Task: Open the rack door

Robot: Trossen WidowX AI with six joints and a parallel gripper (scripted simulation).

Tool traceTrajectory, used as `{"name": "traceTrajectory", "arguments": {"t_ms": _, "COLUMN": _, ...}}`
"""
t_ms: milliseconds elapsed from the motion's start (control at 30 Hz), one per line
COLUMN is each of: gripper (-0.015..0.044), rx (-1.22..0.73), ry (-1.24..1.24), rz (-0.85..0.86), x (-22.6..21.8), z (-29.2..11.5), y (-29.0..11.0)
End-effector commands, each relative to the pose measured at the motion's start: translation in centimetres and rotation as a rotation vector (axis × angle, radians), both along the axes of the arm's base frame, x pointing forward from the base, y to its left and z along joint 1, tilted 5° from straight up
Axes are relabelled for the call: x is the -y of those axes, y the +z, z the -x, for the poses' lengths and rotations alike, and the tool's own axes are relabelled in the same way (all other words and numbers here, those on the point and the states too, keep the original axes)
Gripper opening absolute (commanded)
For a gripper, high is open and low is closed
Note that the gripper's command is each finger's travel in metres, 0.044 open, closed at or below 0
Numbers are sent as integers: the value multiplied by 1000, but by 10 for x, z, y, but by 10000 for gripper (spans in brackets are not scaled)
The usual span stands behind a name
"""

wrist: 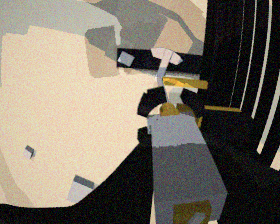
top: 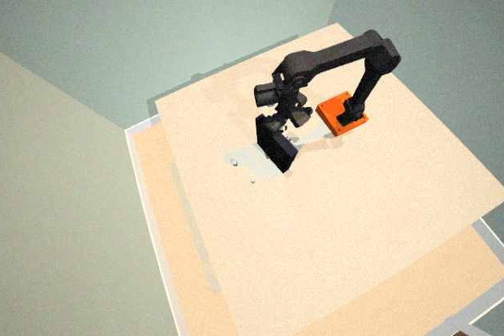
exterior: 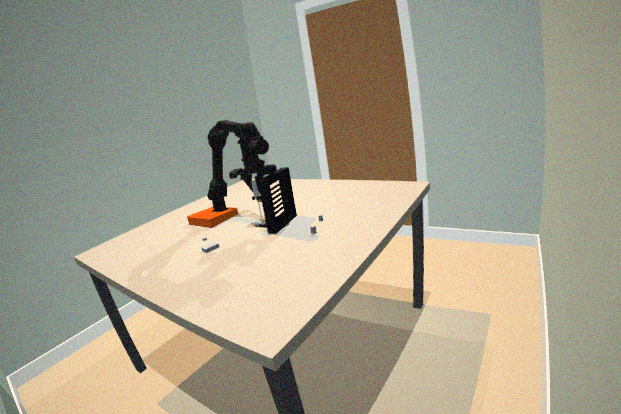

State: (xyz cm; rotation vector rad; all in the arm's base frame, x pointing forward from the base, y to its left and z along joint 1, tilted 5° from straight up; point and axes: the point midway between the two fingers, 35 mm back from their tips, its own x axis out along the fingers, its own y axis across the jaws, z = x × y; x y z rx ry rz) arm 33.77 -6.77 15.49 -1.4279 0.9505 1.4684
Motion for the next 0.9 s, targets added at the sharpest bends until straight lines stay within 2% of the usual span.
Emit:
{"name": "traceTrajectory", "arguments": {"t_ms": 0, "gripper": 14, "rx": -7, "ry": -71, "rz": -4, "x": -1, "z": 3, "y": 0}}
{"name": "traceTrajectory", "arguments": {"t_ms": 867, "gripper": 14, "rx": -47, "ry": -598, "rz": -14, "x": -13, "z": 33, "y": 0}}
